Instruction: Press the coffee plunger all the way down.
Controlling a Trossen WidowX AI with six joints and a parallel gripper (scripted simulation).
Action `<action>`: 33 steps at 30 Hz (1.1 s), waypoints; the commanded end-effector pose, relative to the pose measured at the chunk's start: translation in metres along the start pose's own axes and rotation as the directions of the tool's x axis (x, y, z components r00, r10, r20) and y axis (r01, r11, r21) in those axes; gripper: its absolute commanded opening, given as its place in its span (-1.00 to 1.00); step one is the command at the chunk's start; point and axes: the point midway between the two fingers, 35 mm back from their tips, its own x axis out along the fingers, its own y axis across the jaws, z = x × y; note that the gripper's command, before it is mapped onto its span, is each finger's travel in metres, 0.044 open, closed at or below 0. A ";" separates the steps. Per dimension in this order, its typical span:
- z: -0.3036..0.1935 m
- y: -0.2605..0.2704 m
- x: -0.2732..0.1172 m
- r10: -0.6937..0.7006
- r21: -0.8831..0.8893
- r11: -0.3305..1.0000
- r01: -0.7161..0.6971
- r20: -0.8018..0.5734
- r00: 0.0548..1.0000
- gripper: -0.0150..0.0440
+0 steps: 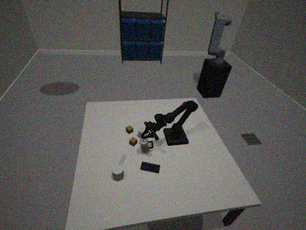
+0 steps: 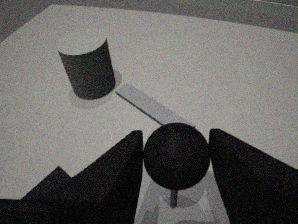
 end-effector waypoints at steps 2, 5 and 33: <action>-0.020 0.000 0.008 0.001 -0.006 1.000 -0.001 -0.066 0.998 -0.08; -0.019 0.000 0.008 0.001 -0.006 1.000 -0.001 -0.065 0.998 -0.08; -0.015 0.000 0.011 0.001 -0.006 1.000 -0.001 -0.065 0.998 -0.08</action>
